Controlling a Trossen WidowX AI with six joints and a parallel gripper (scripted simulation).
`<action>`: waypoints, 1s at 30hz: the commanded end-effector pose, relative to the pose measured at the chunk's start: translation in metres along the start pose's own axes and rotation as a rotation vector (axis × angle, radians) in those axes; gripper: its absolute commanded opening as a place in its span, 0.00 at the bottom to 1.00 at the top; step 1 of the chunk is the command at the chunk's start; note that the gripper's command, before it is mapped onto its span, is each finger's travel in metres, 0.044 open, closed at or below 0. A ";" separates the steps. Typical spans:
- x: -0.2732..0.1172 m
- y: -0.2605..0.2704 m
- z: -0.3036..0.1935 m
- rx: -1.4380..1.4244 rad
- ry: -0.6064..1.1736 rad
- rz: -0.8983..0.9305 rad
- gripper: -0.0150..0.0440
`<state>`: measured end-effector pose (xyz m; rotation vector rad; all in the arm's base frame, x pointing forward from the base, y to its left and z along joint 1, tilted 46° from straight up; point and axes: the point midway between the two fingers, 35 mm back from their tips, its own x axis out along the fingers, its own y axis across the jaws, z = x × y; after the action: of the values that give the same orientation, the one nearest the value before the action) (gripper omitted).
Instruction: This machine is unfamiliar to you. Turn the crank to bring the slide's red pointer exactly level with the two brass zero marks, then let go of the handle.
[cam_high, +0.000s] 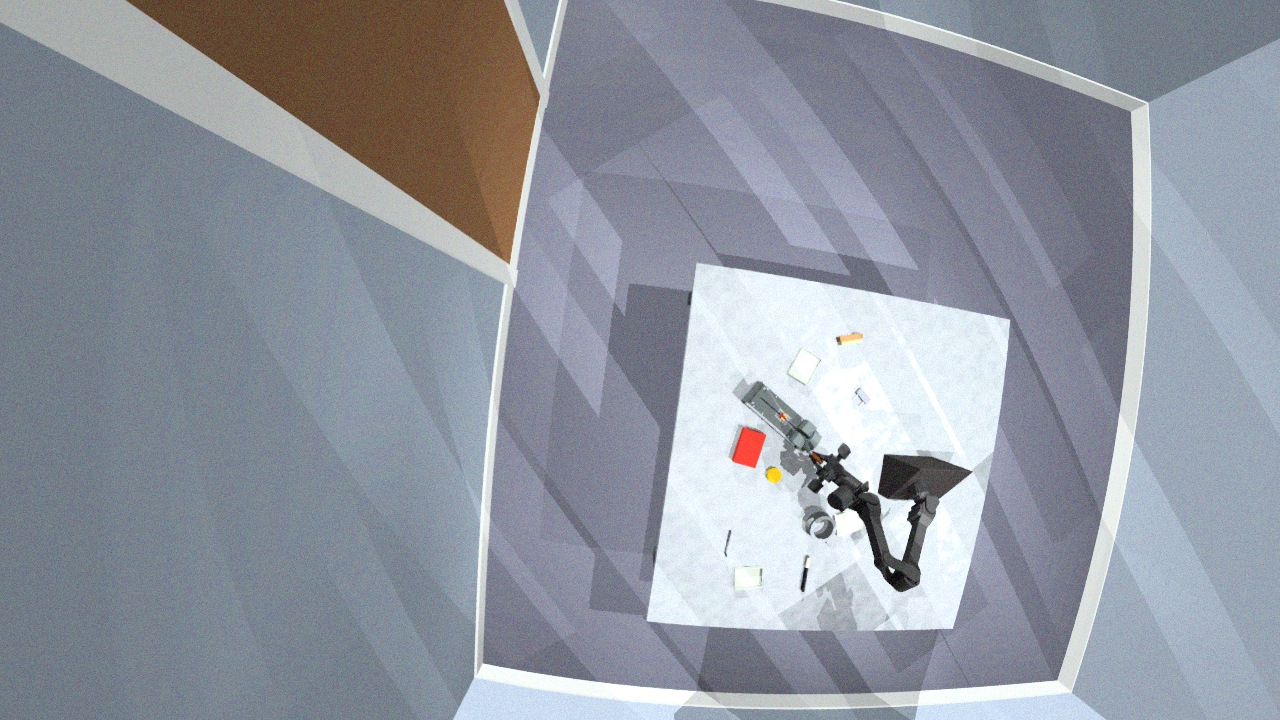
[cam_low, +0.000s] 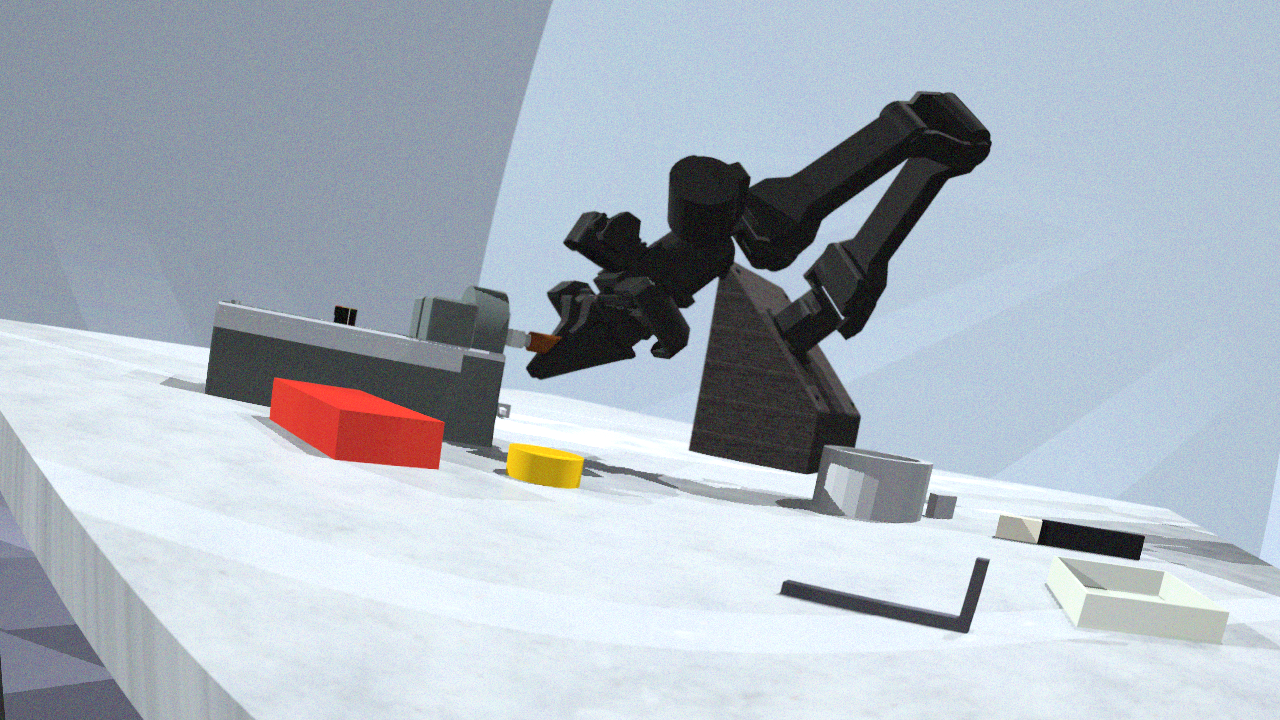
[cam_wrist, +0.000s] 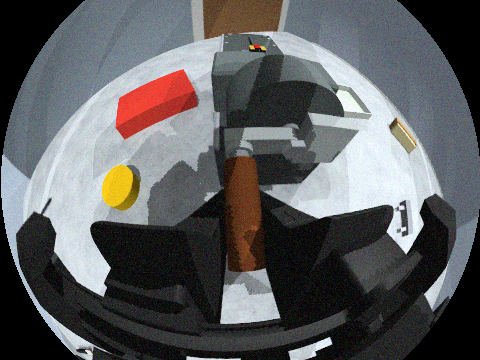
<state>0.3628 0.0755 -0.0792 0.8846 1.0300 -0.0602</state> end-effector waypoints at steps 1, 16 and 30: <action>0.000 0.000 0.000 0.000 0.000 0.000 0.30; 0.000 0.000 0.000 0.000 0.000 0.000 0.97; -0.035 0.000 0.036 -0.002 -0.002 0.000 1.00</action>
<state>0.3666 0.0425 -0.0523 0.8877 1.0343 -0.0742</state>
